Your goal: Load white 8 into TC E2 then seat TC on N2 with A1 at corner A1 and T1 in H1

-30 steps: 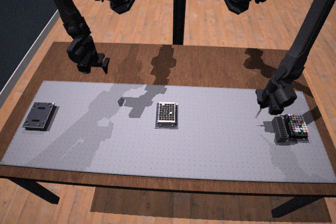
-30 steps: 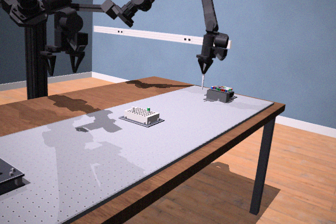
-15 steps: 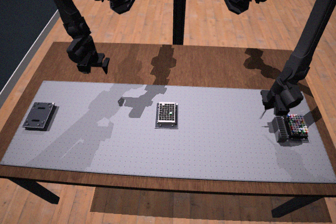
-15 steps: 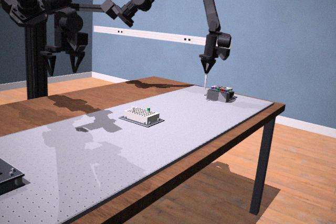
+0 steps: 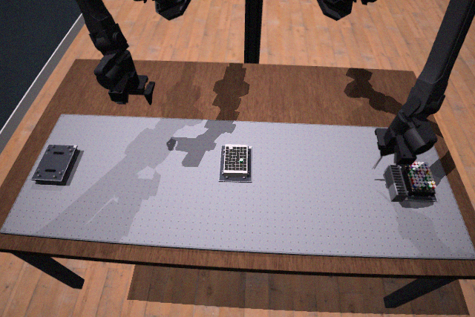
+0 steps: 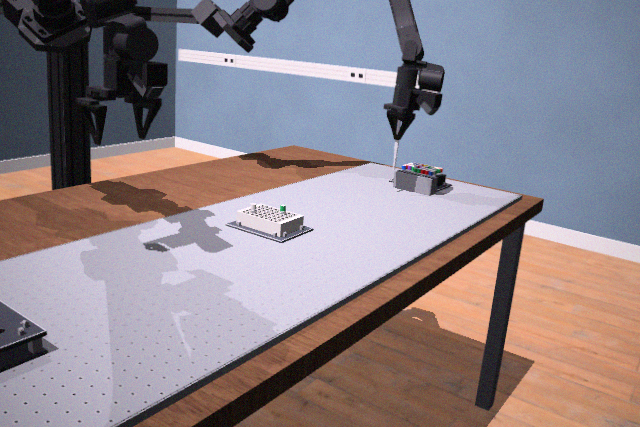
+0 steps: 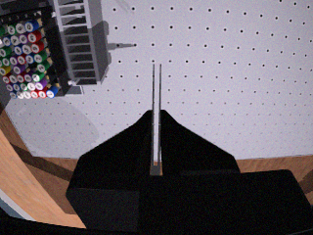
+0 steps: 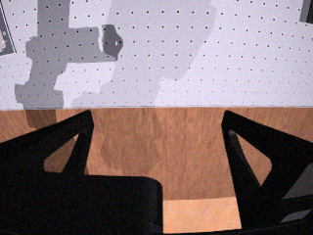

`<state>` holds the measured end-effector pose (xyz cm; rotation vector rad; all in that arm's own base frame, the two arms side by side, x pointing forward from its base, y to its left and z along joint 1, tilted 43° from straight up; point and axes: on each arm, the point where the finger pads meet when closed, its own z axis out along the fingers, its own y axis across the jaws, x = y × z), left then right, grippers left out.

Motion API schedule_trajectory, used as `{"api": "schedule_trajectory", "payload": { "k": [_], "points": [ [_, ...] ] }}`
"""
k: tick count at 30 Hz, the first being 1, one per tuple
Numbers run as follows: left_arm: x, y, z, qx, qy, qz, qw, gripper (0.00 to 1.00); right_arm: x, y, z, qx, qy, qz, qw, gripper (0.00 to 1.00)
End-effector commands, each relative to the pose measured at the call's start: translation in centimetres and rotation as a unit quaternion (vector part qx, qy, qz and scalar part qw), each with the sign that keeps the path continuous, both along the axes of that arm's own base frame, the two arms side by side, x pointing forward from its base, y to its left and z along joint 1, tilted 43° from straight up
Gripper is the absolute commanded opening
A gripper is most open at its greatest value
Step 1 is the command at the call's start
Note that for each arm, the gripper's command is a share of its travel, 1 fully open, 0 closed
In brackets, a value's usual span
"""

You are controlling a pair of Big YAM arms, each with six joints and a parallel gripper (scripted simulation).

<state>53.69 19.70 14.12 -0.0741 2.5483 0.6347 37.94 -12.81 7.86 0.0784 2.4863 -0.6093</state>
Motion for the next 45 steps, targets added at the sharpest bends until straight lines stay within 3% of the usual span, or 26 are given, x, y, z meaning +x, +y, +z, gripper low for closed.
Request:
{"api": "schedule_trajectory", "payload": {
  "k": [1, 11, 16, 28, 35, 44, 45],
  "points": [
    [0.2, 1.4, 2.6, 0.008, -0.015, 0.002, 1.0, 0.07, 0.4, 0.1, 0.5, -0.004, -0.005, 0.007, 1.0, 1.0],
    [-0.3, 2.4, 2.3, 0.006, -0.006, 0.001, 1.0, 0.07, 0.4, 0.1, 0.5, -0.004, -0.005, 0.007, 1.0, 1.0],
    [0.2, 3.3, 4.0, 0.01, -0.018, 0.001, 1.0, 0.07, 0.4, 0.1, 0.5, -0.004, -0.005, 0.007, 1.0, 1.0],
    [-0.3, 4.6, 3.5, 0.006, -0.006, 0.001, 1.0, 0.07, 0.4, 0.1, 0.5, -0.004, -0.005, 0.007, 1.0, 1.0],
    [0.1, 5.8, 4.7, 0.008, -0.011, 0.001, 1.0, 0.07, 0.4, 0.1, 0.5, -0.004, -0.005, 0.007, 1.0, 1.0],
    [0.1, 6.8, 4.7, 0.006, -0.005, 0.001, 1.0, 0.07, 0.4, 0.1, 0.5, -0.004, -0.005, 0.007, 1.0, 1.0],
    [-0.5, 6.7, 3.7, 0.002, 0.004, 0.001, 1.0, 0.07, 0.4, 0.1, 0.5, -0.004, -0.005, 0.007, 1.0, 1.0]
  ]
}}
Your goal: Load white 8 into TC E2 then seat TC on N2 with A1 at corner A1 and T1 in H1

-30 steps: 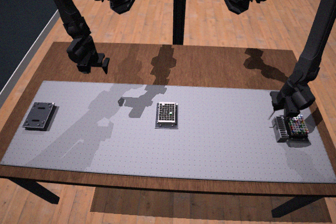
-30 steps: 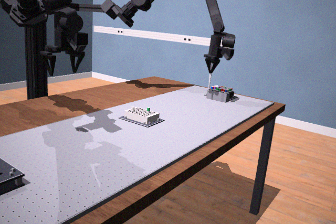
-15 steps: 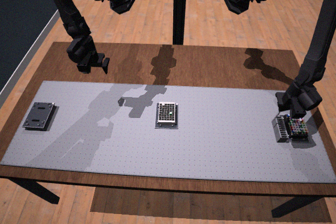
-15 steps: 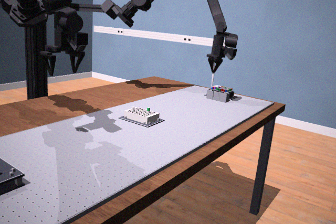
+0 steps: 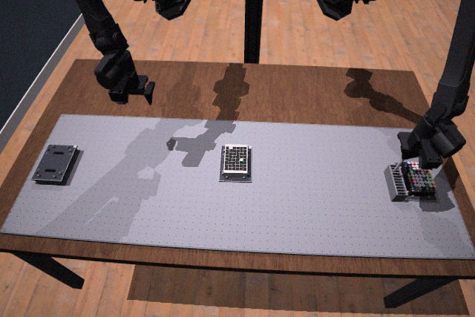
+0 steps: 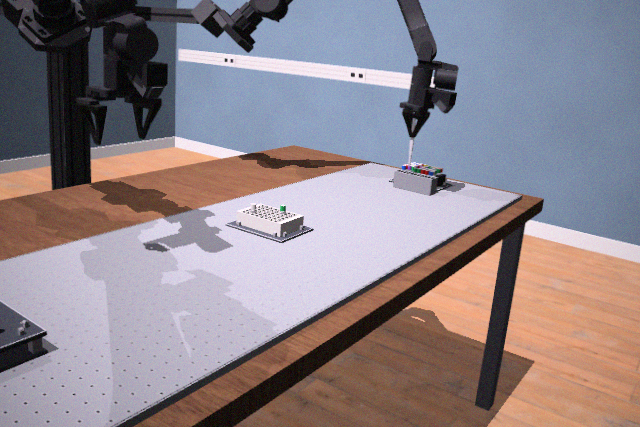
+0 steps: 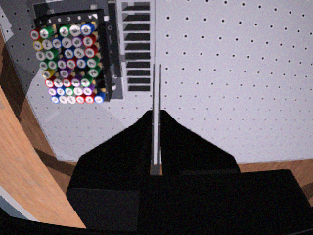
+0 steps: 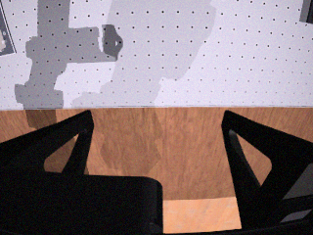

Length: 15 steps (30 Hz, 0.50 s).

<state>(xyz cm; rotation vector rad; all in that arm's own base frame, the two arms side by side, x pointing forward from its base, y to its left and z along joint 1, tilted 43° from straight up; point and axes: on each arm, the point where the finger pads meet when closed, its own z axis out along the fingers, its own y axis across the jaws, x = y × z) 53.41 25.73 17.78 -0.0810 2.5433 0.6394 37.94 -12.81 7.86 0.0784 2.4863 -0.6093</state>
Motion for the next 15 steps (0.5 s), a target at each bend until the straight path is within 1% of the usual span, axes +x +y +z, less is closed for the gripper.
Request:
{"api": "schedule_trajectory", "payload": {
  "k": [1, 2, 6, 15],
  "points": [
    [0.1, 0.9, 0.6, 0.002, 0.003, -0.001, 1.0, 0.07, 0.4, 0.1, 0.5, -0.004, -0.005, 0.007, 1.0, 1.0],
    [0.3, 1.2, 1.0, 0.004, 0.0, -0.001, 1.0, 0.07, 0.4, 0.1, 0.5, -0.004, -0.005, 0.007, 1.0, 1.0],
    [0.4, 1.8, 0.9, 0.002, 0.003, -0.001, 1.0, 0.07, 0.4, 0.1, 0.5, -0.004, -0.005, 0.007, 1.0, 1.0],
    [0.4, 3.1, 1.7, 0.002, 0.004, -0.001, 1.0, 0.07, 0.4, 0.1, 0.5, -0.004, -0.005, 0.007, 1.0, 1.0]
  ]
}}
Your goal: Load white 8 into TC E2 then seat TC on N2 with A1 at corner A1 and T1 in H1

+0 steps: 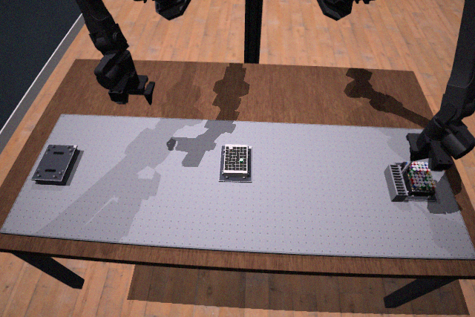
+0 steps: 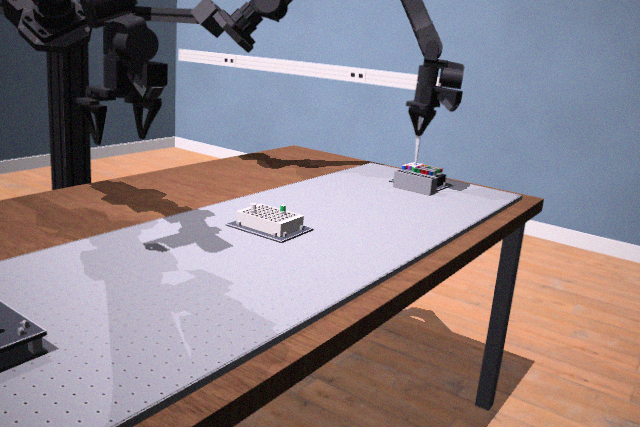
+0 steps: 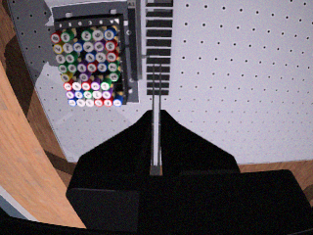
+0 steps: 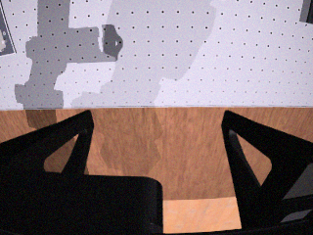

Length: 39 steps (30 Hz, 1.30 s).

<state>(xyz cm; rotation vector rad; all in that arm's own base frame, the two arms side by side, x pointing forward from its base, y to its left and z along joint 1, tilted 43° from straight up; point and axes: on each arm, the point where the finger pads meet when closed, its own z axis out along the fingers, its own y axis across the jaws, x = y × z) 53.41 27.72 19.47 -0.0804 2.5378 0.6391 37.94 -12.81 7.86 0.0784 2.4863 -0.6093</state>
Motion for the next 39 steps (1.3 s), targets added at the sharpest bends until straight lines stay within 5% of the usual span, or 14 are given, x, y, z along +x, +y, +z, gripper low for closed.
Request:
{"api": "schedule_trajectory", "payload": {
  "k": [1, 39],
  "points": [
    [0.4, 1.1, 0.0, 0.001, 0.007, 0.0, 1.0, 0.07, 0.4, 0.1, 0.5, -0.004, -0.005, 0.007, 1.0, 1.0],
    [1.3, -0.3, 0.0, -0.005, 0.008, -0.002, 1.0, 0.07, 0.4, 0.1, 0.5, -0.004, -0.005, 0.007, 1.0, 1.0]
  ]
}}
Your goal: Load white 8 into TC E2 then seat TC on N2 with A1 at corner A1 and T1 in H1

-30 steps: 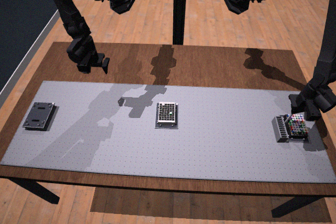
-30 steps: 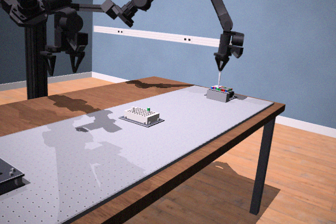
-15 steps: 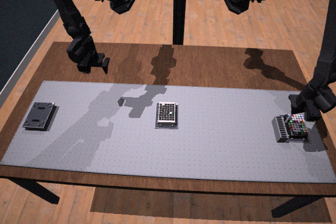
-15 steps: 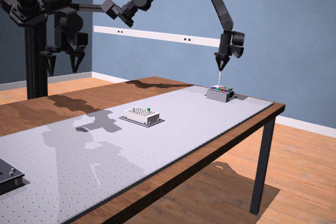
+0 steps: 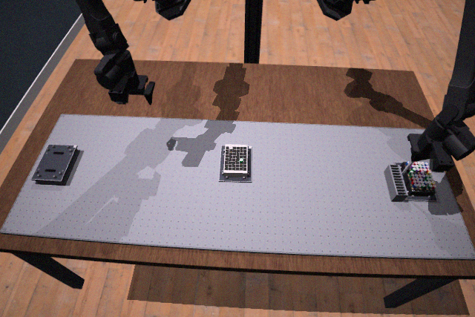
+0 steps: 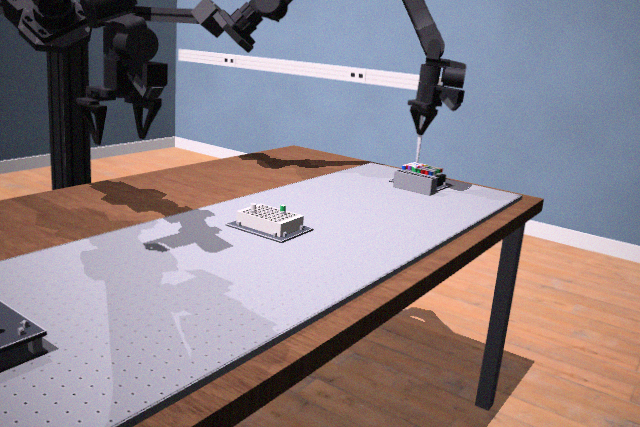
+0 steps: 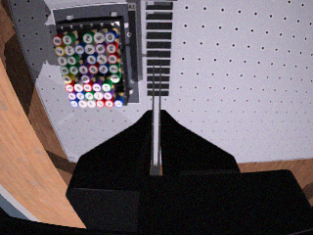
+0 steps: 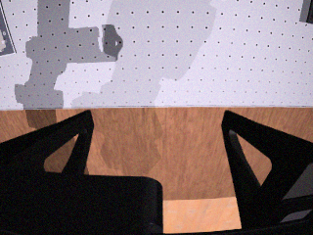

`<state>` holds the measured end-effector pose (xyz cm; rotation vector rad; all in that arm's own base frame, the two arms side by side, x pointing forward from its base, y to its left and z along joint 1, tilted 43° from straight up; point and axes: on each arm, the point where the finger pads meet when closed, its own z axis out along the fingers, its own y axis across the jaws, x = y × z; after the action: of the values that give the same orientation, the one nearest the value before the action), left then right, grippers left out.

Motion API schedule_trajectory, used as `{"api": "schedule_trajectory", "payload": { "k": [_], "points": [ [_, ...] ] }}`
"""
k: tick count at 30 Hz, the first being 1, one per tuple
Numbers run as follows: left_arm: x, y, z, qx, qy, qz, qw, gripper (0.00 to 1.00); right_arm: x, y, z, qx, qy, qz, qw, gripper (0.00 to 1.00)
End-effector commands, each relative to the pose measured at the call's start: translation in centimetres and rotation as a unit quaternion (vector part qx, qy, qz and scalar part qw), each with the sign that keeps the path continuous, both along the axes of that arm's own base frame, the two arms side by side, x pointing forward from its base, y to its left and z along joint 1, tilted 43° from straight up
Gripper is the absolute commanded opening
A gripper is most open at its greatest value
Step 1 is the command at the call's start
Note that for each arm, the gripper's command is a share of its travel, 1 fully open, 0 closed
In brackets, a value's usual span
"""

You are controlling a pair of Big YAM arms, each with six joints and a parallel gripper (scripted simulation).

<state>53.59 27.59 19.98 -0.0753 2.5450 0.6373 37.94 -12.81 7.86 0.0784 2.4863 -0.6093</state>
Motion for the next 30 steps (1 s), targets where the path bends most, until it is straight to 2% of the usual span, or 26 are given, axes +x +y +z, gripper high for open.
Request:
{"api": "schedule_trajectory", "payload": {
  "k": [1, 30],
  "points": [
    [1.13, -0.23, -0.58, -0.004, 0.004, -0.001, 1.0, 0.07, 0.38, 0.14, 0.52, -0.004, -0.005, 0.007, 1.0, 1.0],
    [1.18, -0.39, -0.67, -0.005, 0.007, -0.001, 1.0, 0.07, 0.38, 0.14, 0.52, -0.004, -0.005, 0.007, 1.0, 1.0]
  ]
}}
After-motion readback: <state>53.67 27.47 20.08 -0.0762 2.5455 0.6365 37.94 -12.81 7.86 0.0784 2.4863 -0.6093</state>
